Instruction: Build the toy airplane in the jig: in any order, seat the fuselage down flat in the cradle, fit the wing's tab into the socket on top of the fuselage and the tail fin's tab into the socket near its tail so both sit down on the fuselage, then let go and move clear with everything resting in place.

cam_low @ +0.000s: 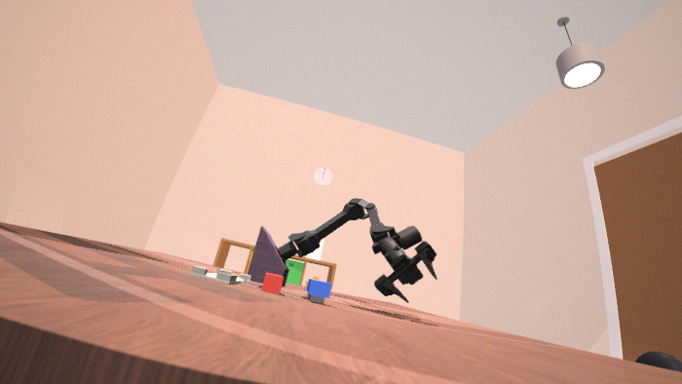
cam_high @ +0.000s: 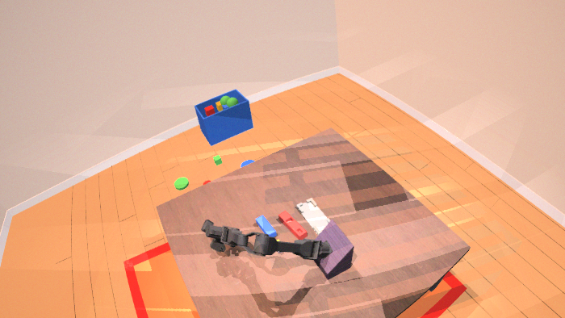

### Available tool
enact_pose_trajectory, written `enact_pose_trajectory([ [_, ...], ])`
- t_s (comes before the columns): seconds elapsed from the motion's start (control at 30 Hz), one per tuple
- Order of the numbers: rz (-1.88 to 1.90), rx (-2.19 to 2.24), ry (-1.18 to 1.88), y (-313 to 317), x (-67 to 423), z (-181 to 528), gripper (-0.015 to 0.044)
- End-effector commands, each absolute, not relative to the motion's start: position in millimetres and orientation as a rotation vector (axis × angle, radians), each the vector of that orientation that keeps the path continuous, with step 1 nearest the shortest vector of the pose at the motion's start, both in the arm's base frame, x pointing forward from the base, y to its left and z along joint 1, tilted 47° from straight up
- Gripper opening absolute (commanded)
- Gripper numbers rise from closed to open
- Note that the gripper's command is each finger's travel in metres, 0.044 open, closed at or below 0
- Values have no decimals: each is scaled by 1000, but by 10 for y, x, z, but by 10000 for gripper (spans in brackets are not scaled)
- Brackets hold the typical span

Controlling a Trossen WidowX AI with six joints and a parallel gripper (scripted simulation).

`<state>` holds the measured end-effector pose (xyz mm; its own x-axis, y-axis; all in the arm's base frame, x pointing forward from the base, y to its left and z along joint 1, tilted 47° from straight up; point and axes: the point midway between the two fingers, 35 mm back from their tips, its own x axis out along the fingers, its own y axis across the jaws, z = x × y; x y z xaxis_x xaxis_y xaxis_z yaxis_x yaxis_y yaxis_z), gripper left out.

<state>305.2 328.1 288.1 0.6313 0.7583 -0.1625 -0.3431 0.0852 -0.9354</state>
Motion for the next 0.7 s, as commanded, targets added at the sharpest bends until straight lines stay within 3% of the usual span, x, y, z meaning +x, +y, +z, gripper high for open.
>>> enact_pose_trajectory([
  [0.0,749,-1327,-246,2783,3581,2656,440],
  [0.33,538,-1491,193,1249,4385,2102,440],
  [0.67,351,-1474,605,-383,4453,1716,440],
])
